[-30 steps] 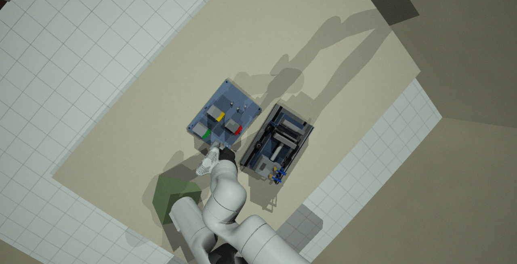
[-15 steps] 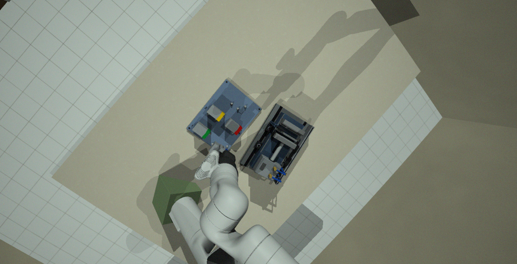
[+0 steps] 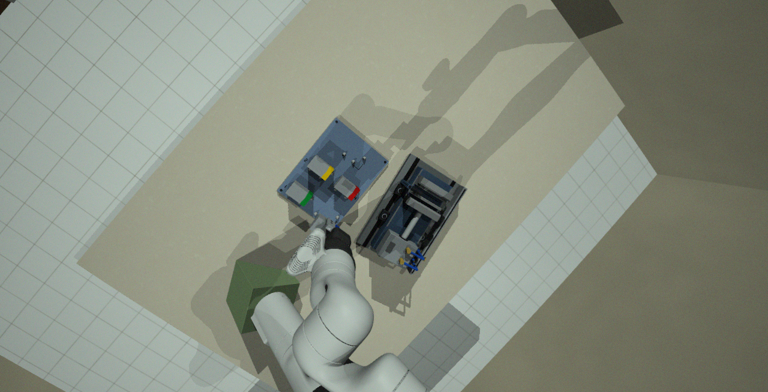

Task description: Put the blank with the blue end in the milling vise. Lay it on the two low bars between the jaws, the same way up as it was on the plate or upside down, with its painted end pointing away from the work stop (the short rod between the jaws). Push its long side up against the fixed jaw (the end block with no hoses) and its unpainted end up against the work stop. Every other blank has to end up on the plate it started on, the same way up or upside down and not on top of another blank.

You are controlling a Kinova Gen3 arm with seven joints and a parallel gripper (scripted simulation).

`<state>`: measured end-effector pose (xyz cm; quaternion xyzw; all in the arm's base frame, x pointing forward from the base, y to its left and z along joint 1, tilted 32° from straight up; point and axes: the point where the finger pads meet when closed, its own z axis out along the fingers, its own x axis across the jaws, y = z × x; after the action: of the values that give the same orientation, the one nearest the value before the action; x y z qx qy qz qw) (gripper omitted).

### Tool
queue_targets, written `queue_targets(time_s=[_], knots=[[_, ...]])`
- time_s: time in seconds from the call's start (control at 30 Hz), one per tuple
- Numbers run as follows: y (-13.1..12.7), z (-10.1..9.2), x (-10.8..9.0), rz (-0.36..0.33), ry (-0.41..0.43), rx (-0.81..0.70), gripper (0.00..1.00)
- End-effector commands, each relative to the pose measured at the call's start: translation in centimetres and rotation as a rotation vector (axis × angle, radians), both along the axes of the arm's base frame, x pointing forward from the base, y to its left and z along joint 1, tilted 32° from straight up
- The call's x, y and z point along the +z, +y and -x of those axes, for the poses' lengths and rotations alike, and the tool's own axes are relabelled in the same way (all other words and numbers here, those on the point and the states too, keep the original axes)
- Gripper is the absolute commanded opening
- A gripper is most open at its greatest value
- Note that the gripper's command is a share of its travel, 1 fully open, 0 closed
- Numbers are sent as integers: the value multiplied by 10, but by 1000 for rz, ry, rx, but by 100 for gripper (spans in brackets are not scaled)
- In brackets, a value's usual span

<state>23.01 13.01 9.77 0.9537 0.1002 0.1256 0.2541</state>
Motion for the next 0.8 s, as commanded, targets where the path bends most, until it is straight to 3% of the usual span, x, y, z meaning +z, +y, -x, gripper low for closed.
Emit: queue_targets(time_s=[0.0, 0.77], knots=[[9, -1, 9, -18, -11, 4, 0], [18, 2, 23, -15, -9, 4, 0]])
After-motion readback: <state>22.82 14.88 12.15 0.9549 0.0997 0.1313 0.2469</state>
